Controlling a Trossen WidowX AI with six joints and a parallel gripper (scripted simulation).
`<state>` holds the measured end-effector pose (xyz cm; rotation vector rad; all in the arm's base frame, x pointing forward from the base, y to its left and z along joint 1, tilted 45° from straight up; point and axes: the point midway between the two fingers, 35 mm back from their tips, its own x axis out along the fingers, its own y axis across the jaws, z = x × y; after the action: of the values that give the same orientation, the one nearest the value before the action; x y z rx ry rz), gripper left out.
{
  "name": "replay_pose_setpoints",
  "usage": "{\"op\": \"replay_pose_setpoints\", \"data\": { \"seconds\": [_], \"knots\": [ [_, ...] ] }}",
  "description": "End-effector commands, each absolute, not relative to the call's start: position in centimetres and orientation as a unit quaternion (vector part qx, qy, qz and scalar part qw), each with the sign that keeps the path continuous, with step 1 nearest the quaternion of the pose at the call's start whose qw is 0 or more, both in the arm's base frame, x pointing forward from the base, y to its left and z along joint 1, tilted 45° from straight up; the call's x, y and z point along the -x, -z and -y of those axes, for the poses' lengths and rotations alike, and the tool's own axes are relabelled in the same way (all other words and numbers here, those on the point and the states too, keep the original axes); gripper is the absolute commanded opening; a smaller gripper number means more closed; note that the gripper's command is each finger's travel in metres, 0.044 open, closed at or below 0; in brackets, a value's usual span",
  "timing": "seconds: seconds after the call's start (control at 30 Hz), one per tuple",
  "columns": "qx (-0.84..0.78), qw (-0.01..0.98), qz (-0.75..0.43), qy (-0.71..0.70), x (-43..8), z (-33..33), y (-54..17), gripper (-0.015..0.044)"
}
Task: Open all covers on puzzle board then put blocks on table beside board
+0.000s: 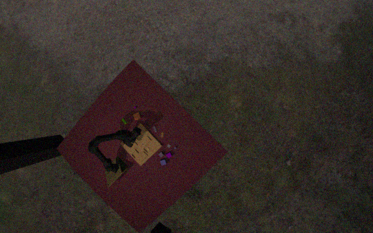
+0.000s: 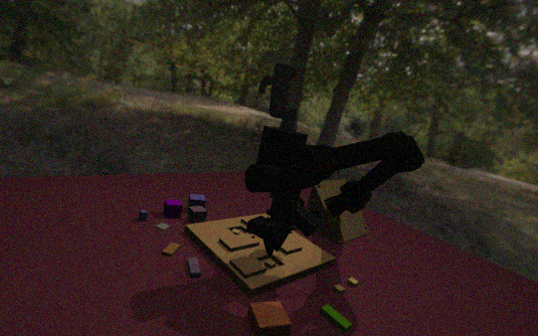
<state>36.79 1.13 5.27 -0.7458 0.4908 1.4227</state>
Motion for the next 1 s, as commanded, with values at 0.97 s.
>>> {"op": "replay_pose_setpoints", "data": {
  "seconds": [0.97],
  "knots": [
    [0.327, 0.669, -0.218, -0.631, -37.0, -3.0, -3.5, 0.0144]
  ]
}}
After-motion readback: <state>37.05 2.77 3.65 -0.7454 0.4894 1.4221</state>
